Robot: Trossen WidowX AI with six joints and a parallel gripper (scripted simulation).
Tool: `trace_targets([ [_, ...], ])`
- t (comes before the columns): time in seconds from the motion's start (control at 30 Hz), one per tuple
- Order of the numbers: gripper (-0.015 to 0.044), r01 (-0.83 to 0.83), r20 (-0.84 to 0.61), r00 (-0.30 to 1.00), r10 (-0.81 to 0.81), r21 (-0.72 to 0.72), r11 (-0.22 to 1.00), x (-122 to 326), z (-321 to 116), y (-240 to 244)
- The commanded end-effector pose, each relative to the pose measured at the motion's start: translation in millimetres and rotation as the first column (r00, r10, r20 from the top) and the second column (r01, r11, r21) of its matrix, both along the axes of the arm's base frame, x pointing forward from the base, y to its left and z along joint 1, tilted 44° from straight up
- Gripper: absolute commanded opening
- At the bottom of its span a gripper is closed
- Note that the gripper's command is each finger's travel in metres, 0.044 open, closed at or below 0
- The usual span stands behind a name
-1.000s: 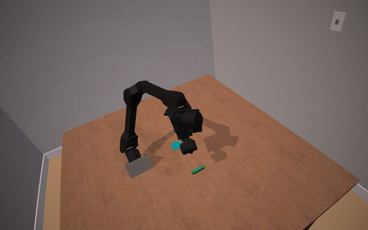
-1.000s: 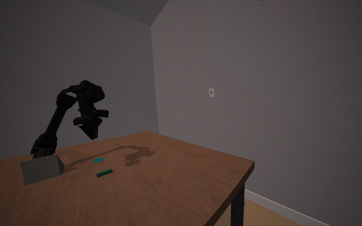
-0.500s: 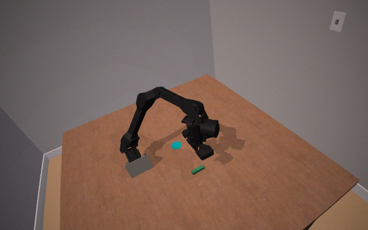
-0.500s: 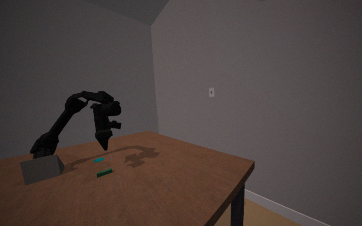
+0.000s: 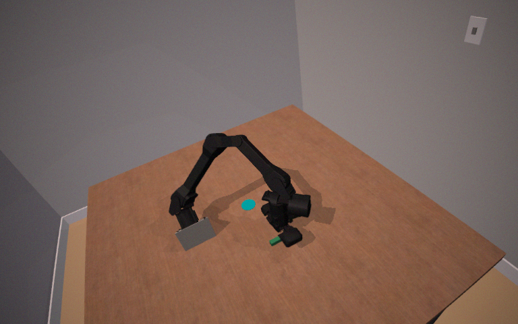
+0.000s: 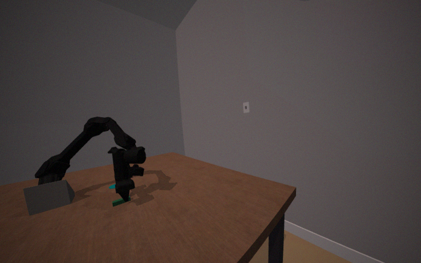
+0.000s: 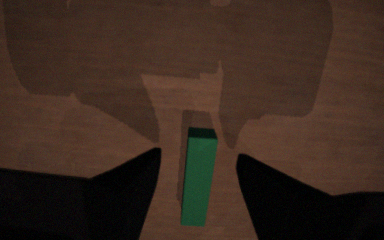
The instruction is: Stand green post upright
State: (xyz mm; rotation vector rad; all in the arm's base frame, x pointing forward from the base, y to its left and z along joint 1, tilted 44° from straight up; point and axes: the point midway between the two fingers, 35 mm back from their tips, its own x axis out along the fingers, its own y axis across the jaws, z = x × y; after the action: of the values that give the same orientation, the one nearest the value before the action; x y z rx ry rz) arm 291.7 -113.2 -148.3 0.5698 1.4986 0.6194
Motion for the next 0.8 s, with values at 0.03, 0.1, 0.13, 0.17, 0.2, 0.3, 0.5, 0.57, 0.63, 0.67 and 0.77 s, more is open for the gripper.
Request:
trace_targets([
  [0.03, 0.0154, 0.012, 0.013, 1.0, -0.012, -0.001, 1.0, 2, -3, 3],
  [0.1, 0.0101, 0.012, 0.013, 1.0, -0.012, -0.001, 1.0, 2, -3, 3],
  [0.13, 0.0075, 0.012, 0.013, 1.0, -0.012, -0.001, 1.0, 2, -3, 3],
  [0.17, 0.0049, 0.012, 0.013, 1.0, -0.012, -0.001, 1.0, 2, -3, 3],
  [0.2, 0.0023, 0.012, 0.013, 1.0, -0.012, -0.001, 1.0, 2, -3, 3],
  [0.3, 0.0023, 0.012, 0.013, 1.0, -0.012, -0.001, 1.0, 2, -3, 3],
  [0.5, 0.0023, 0.013, 0.013, 1.0, -0.013, -0.002, 1.0, 3, 3, -5],
  [0.57, 0.0023, 0.013, 0.012, 1.0, -0.013, -0.003, 1.0, 4, 7, -10],
  [0.63, 0.0023, 0.013, 0.012, 1.0, -0.013, -0.004, 1.0, 5, 11, -14],
  [0.67, 0.0023, 0.013, 0.012, 1.0, -0.013, -0.004, 1.0, 5, 14, -16],
  [0.77, 0.0023, 0.013, 0.012, 1.0, -0.013, -0.005, 1.0, 6, 20, -23],
])
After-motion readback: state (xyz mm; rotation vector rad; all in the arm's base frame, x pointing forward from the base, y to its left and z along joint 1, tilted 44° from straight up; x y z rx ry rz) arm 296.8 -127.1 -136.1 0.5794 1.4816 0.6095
